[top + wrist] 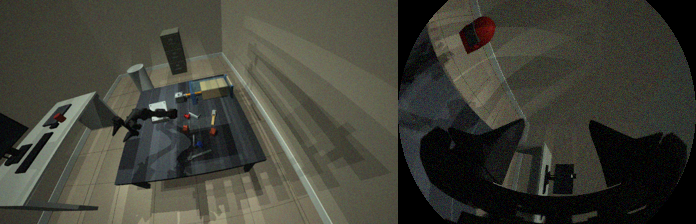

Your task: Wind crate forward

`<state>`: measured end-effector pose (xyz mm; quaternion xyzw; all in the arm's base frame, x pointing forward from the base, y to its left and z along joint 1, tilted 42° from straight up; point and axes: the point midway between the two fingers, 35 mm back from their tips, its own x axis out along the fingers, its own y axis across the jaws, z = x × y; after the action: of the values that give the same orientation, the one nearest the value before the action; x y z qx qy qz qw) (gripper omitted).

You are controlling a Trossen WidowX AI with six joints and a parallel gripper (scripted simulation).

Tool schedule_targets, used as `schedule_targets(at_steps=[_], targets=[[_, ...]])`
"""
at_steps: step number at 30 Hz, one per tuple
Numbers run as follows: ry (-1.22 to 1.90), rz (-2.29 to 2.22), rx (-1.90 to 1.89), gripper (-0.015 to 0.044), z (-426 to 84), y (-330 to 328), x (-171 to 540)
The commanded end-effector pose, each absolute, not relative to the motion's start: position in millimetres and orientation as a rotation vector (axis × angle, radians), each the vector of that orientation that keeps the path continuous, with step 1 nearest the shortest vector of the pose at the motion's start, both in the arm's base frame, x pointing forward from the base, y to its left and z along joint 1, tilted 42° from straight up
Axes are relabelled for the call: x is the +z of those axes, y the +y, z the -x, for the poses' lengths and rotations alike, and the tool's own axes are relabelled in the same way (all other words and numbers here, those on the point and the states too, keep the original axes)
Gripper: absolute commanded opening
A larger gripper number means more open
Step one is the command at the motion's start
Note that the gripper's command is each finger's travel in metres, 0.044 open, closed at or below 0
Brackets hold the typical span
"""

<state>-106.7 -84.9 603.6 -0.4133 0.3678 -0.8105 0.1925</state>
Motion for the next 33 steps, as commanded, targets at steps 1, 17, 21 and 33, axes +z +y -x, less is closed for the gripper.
schedule_targets(at_steps=[1, 17, 21, 33], targets=[[1.029, 1.154, -2.285, 0.0426, 108.6, -83.4, 603.6], [0.567, 0.712, -3.212, 0.0440, 214.7, 110.2, 563.8], [0.410, 0.635, -3.428, 0.0440, 212.9, 166.8, 545.3], [-0.136, 0.489, -3.934, 0.0440, 158.5, 299.0, 483.7]])
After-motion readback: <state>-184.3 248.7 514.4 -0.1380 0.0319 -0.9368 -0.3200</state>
